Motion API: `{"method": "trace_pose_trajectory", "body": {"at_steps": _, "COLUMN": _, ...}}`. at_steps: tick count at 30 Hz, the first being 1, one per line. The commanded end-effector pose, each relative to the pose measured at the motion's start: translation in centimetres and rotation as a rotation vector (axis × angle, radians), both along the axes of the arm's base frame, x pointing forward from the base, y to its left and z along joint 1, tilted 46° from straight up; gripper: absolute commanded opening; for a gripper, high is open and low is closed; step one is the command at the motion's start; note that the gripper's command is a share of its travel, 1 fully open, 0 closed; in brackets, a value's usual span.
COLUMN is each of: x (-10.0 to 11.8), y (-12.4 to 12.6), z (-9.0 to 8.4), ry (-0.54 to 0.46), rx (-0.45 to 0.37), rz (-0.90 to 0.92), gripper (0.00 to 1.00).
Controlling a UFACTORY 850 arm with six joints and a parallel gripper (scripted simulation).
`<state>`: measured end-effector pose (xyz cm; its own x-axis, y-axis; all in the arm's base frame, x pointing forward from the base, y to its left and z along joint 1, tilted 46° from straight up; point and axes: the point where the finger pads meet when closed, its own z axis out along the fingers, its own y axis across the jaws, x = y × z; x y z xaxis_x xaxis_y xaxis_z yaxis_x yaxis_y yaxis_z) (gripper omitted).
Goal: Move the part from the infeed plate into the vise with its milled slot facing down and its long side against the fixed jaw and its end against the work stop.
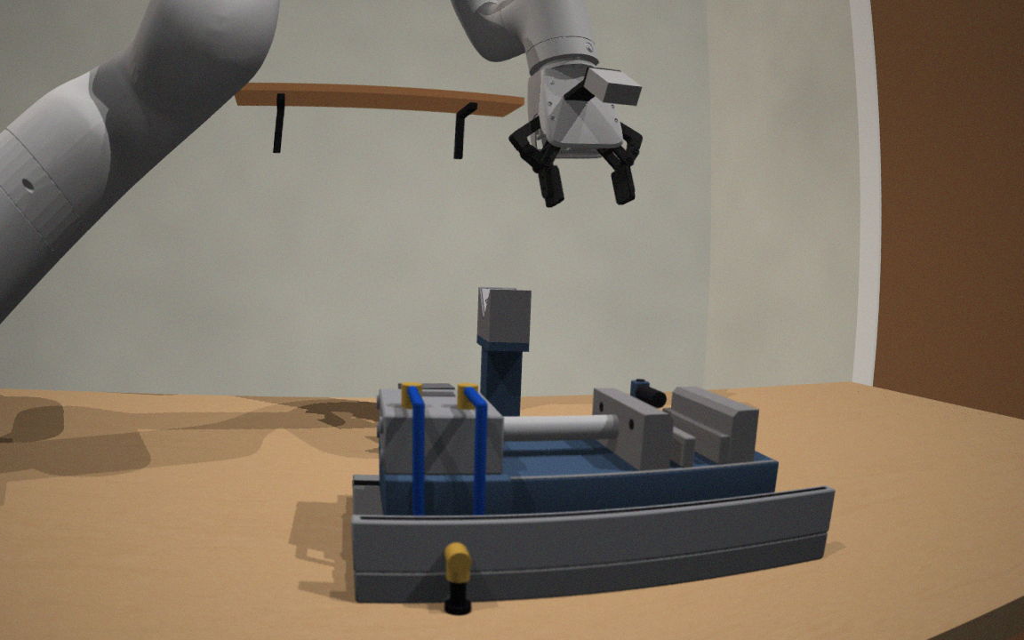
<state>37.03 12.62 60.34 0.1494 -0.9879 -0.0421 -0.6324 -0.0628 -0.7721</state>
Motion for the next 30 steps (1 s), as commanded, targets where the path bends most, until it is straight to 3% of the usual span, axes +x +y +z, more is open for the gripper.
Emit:
{"method": "trace_pose_trajectory", "body": {"at_steps": 1, "x": -3.0, "y": 2.2, "z": -1.5, "ry": 0.0, "rx": 0.054, "rz": 0.02, "gripper": 1.0}}
{"method": "trace_pose_trajectory", "body": {"at_steps": 5, "x": -5.2, "y": 3.5, "z": -3.5, "ry": 0.034, "rx": 0.087, "rz": 0.041, "gripper": 1.0}}
{"method": "trace_pose_trajectory", "body": {"at_steps": 9, "x": -5.8, "y": 3.9, "z": -4.1, "ry": 0.044, "rx": 0.096, "rz": 0.048, "gripper": 1.0}}
{"method": "trace_pose_trajectory", "body": {"at_steps": 19, "x": -10.4, "y": 6.0, "z": -8.7, "ry": 0.12, "rx": 0.155, "rz": 0.091, "gripper": 1.0}}
{"method": "trace_pose_trajectory", "body": {"at_steps": 30, "x": -12.0, "y": 6.6, "z": -10.4, "ry": 0.148, "rx": 0.173, "rz": 0.104, "gripper": 1.0}}
